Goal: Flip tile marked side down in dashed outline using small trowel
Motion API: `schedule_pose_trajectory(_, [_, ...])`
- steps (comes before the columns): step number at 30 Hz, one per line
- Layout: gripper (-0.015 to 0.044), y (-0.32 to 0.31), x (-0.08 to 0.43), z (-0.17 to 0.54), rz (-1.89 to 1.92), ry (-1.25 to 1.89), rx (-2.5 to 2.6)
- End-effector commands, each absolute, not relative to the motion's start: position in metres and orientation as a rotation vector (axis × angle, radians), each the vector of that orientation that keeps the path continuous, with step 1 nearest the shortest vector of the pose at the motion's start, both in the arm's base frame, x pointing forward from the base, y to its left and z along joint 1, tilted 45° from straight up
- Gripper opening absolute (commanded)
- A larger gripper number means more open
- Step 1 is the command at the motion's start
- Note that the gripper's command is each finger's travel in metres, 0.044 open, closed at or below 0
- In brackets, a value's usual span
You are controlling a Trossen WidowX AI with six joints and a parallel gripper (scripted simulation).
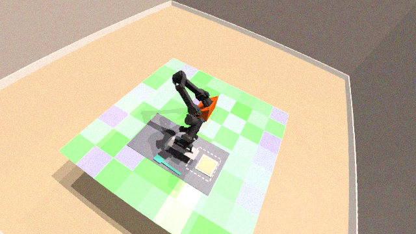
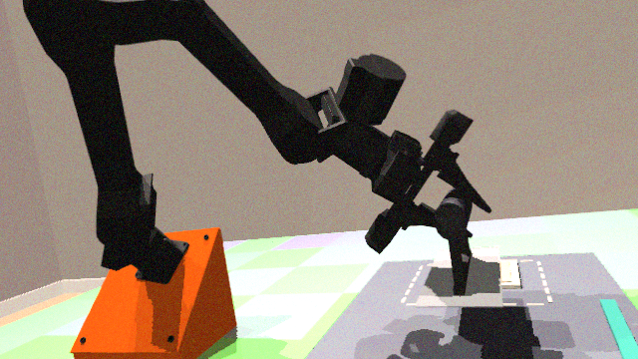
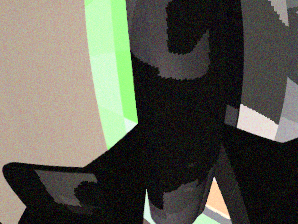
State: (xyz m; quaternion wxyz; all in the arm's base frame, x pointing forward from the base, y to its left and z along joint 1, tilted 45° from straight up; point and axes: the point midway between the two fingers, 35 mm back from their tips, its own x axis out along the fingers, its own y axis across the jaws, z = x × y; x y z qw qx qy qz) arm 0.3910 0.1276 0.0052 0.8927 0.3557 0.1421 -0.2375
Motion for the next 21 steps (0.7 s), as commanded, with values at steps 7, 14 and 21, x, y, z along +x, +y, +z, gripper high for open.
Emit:
schedule_pose_trajectory(7, [0.0000, 0.122, 0.389, 0.043, -0.476, 0.292, 0.742])
schedule_pose_trajectory(14, [0.0000, 0.115, 0.385, 0.063, -0.476, 0.292, 0.741])
schedule_pose_trajectory(21, [0.0000, 0.115, 0.385, 0.063, -0.476, 0.292, 0.741])
